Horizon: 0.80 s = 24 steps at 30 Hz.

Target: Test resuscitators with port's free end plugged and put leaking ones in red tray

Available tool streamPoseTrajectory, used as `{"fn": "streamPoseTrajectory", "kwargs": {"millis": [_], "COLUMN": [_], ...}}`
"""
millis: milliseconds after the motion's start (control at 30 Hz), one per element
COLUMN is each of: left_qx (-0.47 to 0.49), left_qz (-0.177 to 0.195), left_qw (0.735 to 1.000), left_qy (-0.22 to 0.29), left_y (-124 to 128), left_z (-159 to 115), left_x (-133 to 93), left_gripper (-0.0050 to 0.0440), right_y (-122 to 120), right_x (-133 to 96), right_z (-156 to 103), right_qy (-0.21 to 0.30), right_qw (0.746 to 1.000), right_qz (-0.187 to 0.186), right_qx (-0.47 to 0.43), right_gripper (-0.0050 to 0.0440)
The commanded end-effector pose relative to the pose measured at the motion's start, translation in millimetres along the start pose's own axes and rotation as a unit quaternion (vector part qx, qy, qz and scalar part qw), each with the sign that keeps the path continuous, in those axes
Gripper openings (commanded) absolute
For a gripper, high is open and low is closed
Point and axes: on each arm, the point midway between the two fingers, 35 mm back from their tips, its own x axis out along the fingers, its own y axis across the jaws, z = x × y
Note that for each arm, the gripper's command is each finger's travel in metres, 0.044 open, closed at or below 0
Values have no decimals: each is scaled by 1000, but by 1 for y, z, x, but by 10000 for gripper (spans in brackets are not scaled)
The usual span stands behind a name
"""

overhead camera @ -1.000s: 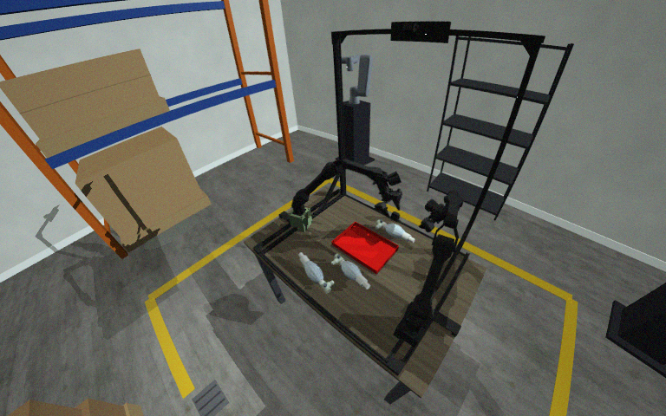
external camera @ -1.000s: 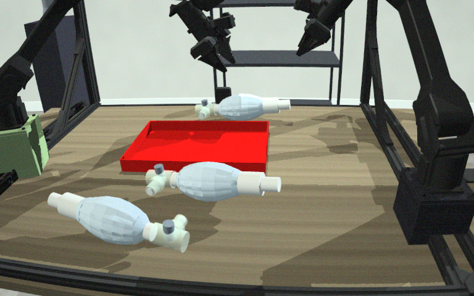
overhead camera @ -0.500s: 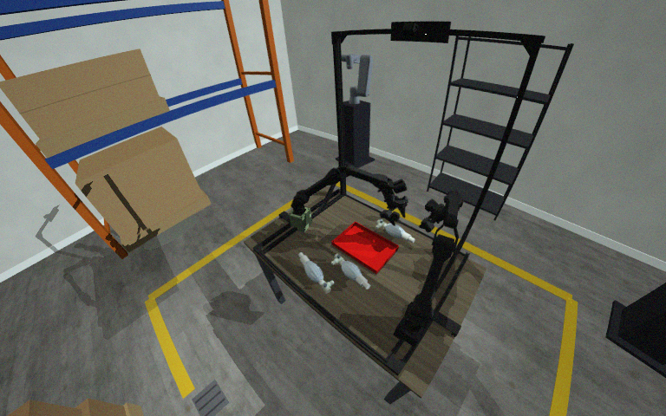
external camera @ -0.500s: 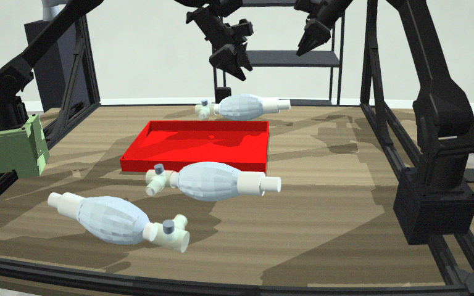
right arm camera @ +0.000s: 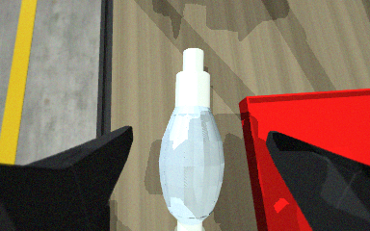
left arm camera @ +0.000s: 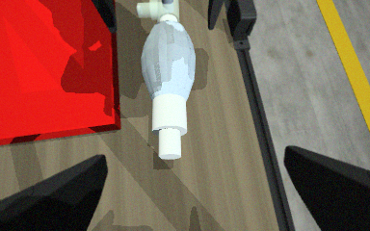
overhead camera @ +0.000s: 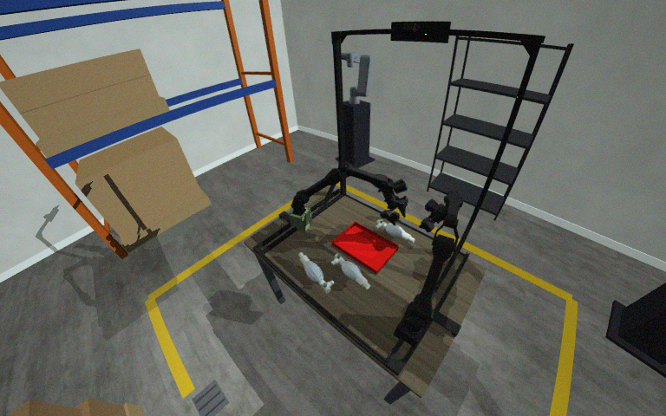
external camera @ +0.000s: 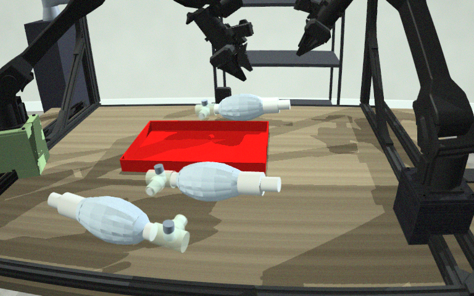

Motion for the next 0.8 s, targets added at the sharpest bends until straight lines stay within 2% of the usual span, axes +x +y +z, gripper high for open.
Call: {"fn": "streamPoseTrajectory", "kwargs": {"millis": [0, 67, 100, 633, 667, 767], "left_qx": [-1, -1, -1, -1, 0, 0], "left_qz": [-1, -1, -1, -1, 1, 1], "left_qw": [1000, 1000, 1000, 1000, 1000, 1000], "left_qy": [0, 0, 0, 0, 1, 1], "left_y": [0, 0, 0, 0, 0, 0], "left_z": [0, 0, 0, 0, -1, -1], "left_x": [-1, -1, -1, -1, 0, 0], "left_gripper": [440, 440, 440, 440, 440, 440], "right_y": [1, 1, 0, 0, 0, 0], "right_x": [2, 2, 51, 51, 83, 83], "right_z": [-2, -2, -36, -36, -59, -59], "right_qy": [1, 1, 0, 0, 0, 0], "right_qw": [1000, 1000, 1000, 1000, 1000, 1000], "right_qz": [0, 0, 0, 0, 0, 0], "right_qx": [-1, -1, 0, 0, 0, 0], "right_gripper": [440, 440, 440, 440, 440, 440]}}
